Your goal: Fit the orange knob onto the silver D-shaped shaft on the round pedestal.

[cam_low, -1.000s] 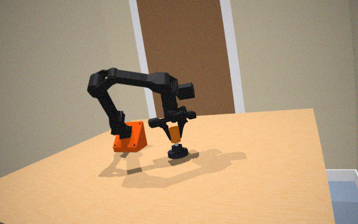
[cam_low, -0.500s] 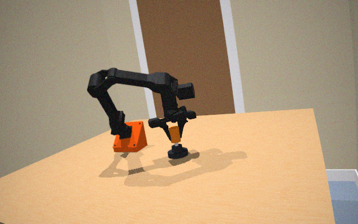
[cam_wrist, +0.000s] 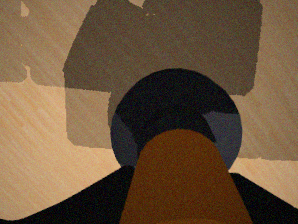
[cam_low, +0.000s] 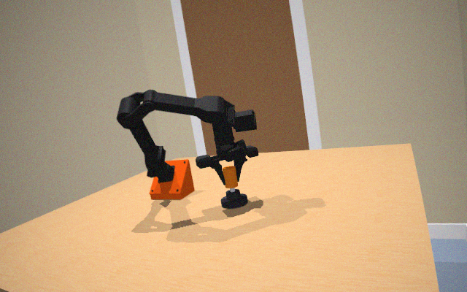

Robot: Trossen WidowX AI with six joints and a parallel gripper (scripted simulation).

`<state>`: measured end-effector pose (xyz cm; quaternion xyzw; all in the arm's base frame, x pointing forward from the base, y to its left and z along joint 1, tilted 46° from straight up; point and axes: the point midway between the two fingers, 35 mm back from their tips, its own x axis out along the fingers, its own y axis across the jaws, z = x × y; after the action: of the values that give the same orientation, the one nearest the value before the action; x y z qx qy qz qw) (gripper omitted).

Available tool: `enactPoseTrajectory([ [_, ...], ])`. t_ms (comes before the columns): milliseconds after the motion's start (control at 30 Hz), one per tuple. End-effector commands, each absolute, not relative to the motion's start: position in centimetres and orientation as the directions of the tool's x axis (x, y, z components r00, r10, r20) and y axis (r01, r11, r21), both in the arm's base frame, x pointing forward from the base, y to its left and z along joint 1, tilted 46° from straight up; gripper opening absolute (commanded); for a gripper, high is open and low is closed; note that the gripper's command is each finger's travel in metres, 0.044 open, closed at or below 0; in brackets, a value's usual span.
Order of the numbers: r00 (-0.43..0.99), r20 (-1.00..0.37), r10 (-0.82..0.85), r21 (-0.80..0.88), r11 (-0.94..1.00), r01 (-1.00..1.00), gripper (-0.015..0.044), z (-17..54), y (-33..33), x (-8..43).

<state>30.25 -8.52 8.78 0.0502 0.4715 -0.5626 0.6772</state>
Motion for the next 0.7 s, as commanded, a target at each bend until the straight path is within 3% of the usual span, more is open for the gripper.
enactPoseTrajectory([
  [0, -0.072, -0.692, -0.719, -0.455, 0.356, 0.816, 0.0, 9.27, -8.18, 30.49],
  [667, -0.072, -0.692, -0.719, -0.425, 0.324, 0.845, 0.0, 9.0, -8.4, 30.37],
])
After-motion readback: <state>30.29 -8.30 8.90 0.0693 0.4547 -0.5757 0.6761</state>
